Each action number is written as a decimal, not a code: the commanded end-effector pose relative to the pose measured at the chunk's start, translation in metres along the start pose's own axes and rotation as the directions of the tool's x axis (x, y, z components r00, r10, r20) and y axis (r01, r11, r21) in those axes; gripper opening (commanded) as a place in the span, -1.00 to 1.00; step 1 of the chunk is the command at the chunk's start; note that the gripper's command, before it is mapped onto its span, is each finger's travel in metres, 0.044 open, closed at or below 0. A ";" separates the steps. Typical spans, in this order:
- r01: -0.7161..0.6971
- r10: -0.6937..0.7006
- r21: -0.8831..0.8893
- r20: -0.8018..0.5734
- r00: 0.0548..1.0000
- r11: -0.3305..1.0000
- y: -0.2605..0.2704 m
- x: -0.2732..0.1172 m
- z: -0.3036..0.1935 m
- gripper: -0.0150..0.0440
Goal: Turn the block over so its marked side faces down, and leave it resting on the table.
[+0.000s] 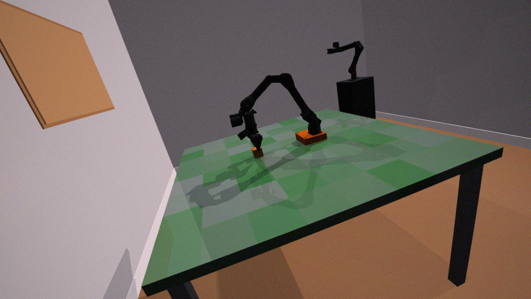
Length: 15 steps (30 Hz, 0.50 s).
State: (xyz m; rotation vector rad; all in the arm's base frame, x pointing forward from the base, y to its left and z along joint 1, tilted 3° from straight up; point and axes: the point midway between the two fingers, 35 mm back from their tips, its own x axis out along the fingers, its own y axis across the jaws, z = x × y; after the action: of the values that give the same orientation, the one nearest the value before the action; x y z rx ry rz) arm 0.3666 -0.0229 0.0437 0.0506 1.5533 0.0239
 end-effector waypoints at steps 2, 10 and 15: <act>0.004 -0.004 0.002 0.002 1.000 1.000 0.000 0.008 0.000 1.00; 0.004 -0.004 0.002 0.002 1.000 1.000 0.000 0.017 0.000 0.91; 0.004 -0.004 0.002 0.002 1.000 1.000 0.000 0.017 0.000 0.47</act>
State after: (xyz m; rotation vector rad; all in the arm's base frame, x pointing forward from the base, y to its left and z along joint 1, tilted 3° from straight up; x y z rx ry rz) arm 0.3664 -0.0222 0.0274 0.0487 1.5522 0.0249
